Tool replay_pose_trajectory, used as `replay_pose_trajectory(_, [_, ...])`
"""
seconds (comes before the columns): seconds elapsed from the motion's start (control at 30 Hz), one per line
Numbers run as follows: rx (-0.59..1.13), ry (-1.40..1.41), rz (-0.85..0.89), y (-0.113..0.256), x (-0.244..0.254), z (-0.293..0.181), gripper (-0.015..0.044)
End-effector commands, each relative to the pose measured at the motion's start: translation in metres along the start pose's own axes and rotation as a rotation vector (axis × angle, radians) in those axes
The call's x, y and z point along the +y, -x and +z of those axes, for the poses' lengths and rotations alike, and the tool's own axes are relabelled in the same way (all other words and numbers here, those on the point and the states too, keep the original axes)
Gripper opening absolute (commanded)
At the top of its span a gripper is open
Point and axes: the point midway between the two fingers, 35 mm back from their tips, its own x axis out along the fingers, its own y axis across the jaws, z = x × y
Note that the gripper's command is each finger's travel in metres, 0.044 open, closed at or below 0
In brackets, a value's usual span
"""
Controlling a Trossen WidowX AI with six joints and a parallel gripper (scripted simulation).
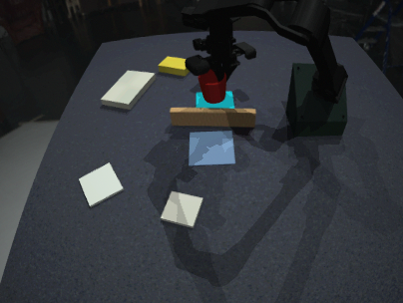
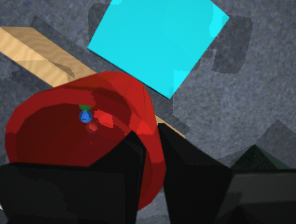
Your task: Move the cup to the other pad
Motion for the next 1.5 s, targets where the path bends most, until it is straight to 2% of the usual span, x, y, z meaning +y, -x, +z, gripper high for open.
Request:
replay_pose_trajectory(0.0, [-0.008, 0.009, -0.004, 0.001, -0.005, 0.01, 0.0])
replay_pose_trajectory(0.9, [-0.011, 0.009, -0.005, 0.003, -0.039, 0.058, 0.0])
replay_pose_trajectory(1.47, [-0.01, 0.01, -0.004, -0.024, -0.038, 0.059, 0.0])
